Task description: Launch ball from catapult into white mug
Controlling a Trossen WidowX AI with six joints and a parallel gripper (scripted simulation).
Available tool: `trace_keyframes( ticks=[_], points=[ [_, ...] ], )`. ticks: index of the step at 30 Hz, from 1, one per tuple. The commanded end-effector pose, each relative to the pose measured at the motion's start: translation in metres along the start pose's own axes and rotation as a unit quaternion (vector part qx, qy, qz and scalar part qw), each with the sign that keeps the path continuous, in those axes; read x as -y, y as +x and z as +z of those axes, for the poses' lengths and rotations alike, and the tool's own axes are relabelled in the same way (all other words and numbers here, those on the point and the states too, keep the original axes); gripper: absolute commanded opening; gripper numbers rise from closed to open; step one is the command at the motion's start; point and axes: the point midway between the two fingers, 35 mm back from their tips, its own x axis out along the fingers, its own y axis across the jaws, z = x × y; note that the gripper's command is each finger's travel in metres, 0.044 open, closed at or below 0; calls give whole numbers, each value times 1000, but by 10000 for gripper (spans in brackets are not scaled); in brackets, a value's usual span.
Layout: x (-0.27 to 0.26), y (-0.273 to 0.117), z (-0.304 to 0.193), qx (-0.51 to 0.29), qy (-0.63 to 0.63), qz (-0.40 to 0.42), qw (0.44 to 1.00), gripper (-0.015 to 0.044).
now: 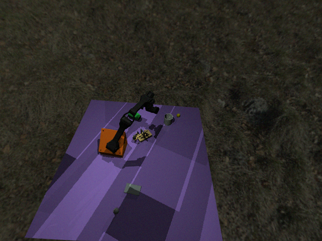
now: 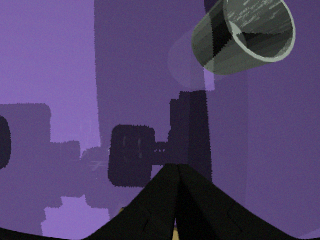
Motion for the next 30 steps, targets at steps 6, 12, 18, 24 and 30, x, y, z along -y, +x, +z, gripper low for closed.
trace_keyframes(
  ticks=[6,12,18,24,30],
  points=[
    [-42,6,-42,-76,-133,-8,988,0],
    [-64,8,-72,-128,-220,-12,967,0],
    [-80,8,-104,-183,-303,-17,935,0],
    [-91,5,-136,-237,-382,-21,893,0],
    [-97,1,-167,-292,-454,-24,841,0]
  ],
)
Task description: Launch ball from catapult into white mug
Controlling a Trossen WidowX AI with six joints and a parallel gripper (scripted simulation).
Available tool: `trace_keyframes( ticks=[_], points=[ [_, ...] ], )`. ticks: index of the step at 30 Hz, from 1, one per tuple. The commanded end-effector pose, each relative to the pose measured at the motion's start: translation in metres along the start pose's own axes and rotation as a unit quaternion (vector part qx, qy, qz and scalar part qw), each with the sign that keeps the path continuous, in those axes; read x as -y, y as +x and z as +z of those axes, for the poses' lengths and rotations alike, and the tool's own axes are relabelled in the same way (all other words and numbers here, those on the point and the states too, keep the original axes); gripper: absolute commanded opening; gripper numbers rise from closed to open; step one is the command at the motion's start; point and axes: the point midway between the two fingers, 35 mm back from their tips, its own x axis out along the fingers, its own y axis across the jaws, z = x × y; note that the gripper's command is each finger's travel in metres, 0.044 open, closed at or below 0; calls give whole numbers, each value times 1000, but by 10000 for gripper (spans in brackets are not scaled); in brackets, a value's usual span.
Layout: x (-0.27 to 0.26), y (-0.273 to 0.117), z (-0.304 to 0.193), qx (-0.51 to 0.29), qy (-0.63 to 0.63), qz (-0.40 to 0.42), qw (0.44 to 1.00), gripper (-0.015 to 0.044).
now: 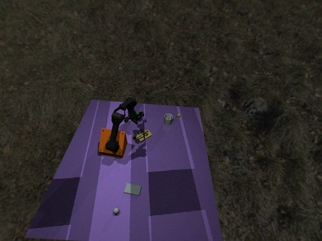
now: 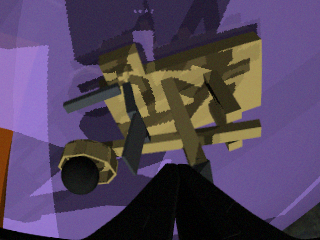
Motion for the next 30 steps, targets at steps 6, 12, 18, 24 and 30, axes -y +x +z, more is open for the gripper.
trace_keyframes(
  ticks=[6,12,18,24,30],
  points=[
    [-37,10,-24,-93,-123,2,988,0],
    [-56,14,-41,-150,-193,7,970,0],
    [-57,14,-41,-151,-195,7,969,0],
    [-58,21,-37,-151,-195,7,969,0],
    [-60,30,-32,-151,-195,7,969,0]
  ],
)
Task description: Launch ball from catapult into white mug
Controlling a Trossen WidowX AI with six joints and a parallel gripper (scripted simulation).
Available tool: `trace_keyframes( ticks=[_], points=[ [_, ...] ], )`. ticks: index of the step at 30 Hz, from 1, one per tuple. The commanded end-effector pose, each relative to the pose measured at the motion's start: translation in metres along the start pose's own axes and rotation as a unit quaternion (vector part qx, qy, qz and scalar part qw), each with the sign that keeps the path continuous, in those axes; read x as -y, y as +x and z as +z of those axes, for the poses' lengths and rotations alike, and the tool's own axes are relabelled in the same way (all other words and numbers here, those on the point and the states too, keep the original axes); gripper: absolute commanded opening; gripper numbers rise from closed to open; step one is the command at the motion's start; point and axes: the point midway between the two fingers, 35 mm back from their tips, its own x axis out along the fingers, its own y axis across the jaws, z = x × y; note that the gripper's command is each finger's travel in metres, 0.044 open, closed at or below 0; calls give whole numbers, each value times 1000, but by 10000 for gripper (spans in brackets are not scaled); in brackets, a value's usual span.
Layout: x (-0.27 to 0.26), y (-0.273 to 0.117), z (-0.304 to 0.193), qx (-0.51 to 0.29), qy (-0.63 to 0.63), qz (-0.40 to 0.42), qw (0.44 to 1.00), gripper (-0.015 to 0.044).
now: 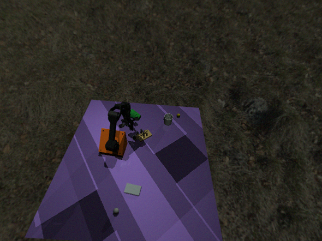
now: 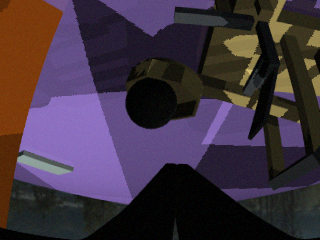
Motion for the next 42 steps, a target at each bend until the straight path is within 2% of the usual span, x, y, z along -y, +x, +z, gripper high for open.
trace_keyframes(
  ticks=[1,42],
  points=[
    [0,5,4,-2,-3,-1,1000,0],
    [-1,52,53,-2,-3,-1,1000,0]
  ],
)
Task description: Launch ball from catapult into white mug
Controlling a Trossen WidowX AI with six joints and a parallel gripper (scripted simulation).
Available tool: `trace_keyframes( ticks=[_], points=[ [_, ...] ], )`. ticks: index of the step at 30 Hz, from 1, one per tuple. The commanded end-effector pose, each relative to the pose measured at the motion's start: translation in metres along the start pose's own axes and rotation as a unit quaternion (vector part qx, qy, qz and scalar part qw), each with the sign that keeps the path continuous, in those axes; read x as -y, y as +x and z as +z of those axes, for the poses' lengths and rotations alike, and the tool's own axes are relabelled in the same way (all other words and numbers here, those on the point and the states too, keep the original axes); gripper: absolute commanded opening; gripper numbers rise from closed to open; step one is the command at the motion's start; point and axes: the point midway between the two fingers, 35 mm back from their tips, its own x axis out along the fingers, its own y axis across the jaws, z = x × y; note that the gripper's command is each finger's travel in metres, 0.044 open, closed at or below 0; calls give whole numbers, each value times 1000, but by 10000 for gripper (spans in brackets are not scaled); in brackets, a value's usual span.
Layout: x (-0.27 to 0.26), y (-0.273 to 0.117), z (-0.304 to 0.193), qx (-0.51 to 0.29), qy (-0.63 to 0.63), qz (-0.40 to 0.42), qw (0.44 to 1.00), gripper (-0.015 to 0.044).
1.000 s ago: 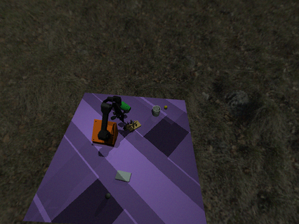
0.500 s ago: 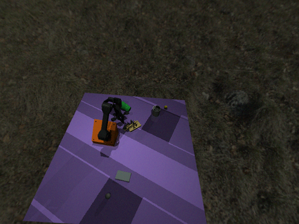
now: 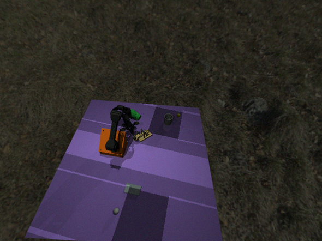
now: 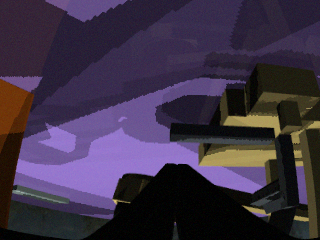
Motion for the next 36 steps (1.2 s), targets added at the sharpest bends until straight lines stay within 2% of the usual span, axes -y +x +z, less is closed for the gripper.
trace_keyframes(
  ticks=[1,13,17,19,25,29,36],
  points=[
    [-1,5,3,-2,-3,0,1000,0],
    [-3,30,25,-2,-4,0,1000,0],
    [-2,28,24,-2,-4,-1,1000,0],
    [1,8,19,1,-4,-4,1000,0],
    [-2,-89,-13,12,-10,-20,1000,0],
    [-4,-99,-18,13,-11,-22,1000,0],
    [16,-97,-12,60,41,-29,997,184]
  ],
)
